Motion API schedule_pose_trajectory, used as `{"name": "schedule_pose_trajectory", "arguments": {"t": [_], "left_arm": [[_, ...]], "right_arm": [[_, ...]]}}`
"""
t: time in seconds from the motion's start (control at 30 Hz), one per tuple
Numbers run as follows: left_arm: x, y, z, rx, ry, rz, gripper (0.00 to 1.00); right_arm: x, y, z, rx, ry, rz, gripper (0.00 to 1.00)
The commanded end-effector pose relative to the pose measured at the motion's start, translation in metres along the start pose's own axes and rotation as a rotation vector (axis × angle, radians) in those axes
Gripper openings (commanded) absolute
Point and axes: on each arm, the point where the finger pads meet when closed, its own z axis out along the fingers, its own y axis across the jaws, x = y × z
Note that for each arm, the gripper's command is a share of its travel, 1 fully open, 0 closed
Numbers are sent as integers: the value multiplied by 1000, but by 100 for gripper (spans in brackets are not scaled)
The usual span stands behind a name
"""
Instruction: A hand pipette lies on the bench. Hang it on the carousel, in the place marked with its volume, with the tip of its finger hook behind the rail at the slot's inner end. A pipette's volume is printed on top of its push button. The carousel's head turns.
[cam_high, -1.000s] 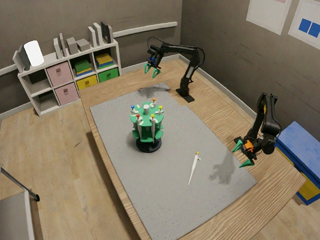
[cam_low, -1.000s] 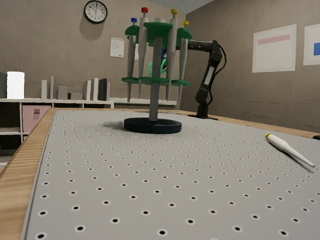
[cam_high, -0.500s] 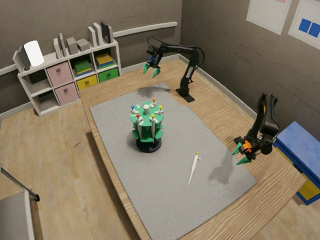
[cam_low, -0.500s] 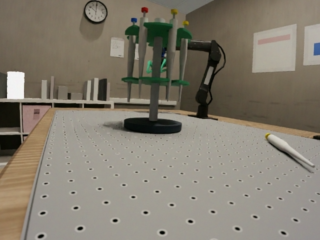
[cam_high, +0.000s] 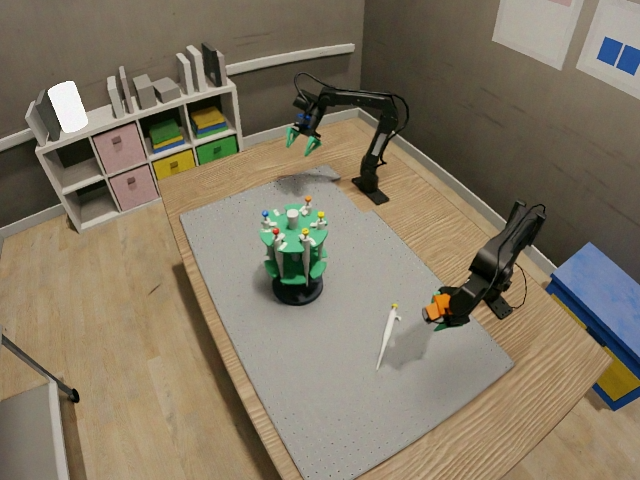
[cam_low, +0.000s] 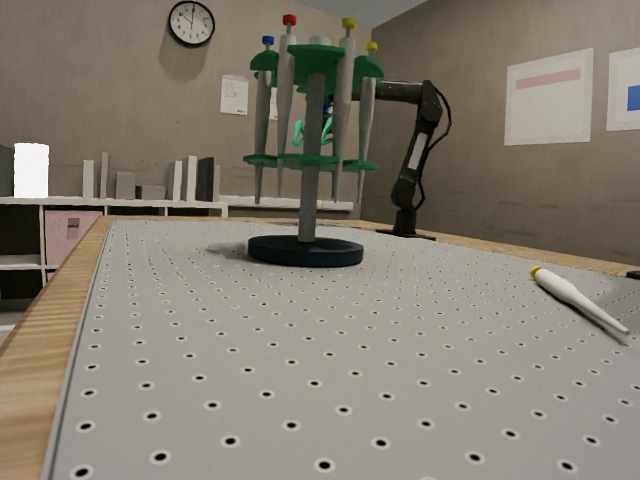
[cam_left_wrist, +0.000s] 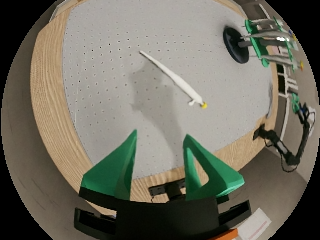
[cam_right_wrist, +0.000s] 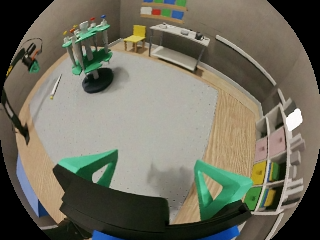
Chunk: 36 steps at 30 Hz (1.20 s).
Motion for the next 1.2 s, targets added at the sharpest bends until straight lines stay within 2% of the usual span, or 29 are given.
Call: {"name": "schedule_pose_trajectory", "arguments": {"t": [0.0,0.23,0.33,0.43,0.6,0.67,0.73,1.17], "left_arm": [[-8,-14,7,-40,151,-76,54],[-25,-46,44,-121,288,-81,54],[-27,-51,49,-129,299,-81,54],[-35,-66,65,-192,345,-71,54],[-40,-92,90,-190,357,-72,54],[-40,-93,91,-203,350,-145,54],[-44,-88,76,-218,305,-234,54],[-43,-94,83,-273,280,-572,54]], "right_arm": [[-5,-4,-1,-3,-23,-9,100],[-5,-4,-1,-3,-23,-9,100],[-5,-4,-1,-3,-23,-9,100],[-5,-4,-1,-3,-23,-9,100],[-5,-4,-1,-3,-23,-9,100],[-5,-4,-1,-3,-23,-9,100],[-5,-4,-1,-3,-23,-9,100],[-5,-4,-1,-3,-23,-9,100]]}}
